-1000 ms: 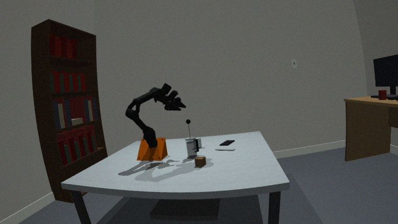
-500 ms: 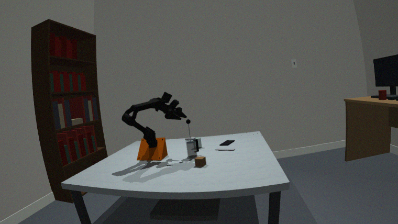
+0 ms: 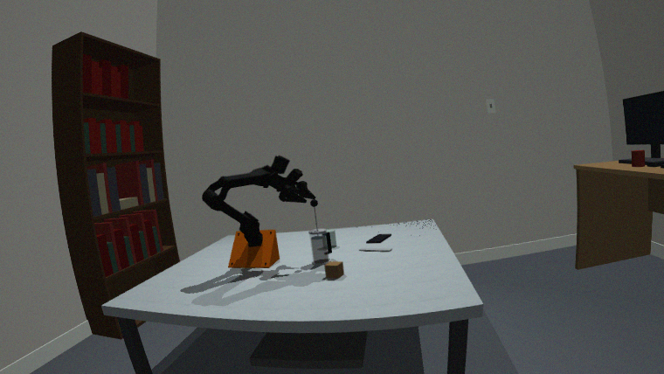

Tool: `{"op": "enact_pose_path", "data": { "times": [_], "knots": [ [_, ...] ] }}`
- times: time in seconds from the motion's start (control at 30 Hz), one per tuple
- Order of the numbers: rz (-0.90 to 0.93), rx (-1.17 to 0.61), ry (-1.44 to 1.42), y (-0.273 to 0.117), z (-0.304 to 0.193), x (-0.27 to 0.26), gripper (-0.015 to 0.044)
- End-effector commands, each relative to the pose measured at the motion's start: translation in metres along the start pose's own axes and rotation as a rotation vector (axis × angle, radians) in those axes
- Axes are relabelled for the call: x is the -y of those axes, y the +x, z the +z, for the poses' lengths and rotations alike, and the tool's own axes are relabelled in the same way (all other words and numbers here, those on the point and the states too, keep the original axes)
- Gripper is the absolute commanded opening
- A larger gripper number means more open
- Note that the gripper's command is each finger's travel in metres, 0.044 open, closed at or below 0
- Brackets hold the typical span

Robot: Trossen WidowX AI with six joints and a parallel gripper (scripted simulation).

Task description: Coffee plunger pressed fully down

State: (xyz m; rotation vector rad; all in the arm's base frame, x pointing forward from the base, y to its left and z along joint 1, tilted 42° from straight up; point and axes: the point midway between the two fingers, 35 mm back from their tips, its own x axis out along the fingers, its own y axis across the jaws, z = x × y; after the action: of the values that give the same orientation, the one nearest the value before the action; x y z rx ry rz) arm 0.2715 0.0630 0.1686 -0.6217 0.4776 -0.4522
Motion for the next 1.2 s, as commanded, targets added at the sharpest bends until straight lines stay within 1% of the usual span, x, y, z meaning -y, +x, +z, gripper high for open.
{"op": "enact_pose_path", "data": {
  "times": [0.0, 0.4, 0.8, 1.17],
  "knots": [
    [0.003, -0.003, -0.006, 0.007, -0.002, -0.001, 0.0440],
    [-0.002, 0.009, -0.008, 0.023, 0.000, 0.002, 0.0440],
    [-0.002, 0.009, -0.008, 0.023, 0.000, 0.002, 0.0125],
    [-0.002, 0.009, -0.008, 0.024, -0.001, 0.002, 0.0120]
  ]
}}
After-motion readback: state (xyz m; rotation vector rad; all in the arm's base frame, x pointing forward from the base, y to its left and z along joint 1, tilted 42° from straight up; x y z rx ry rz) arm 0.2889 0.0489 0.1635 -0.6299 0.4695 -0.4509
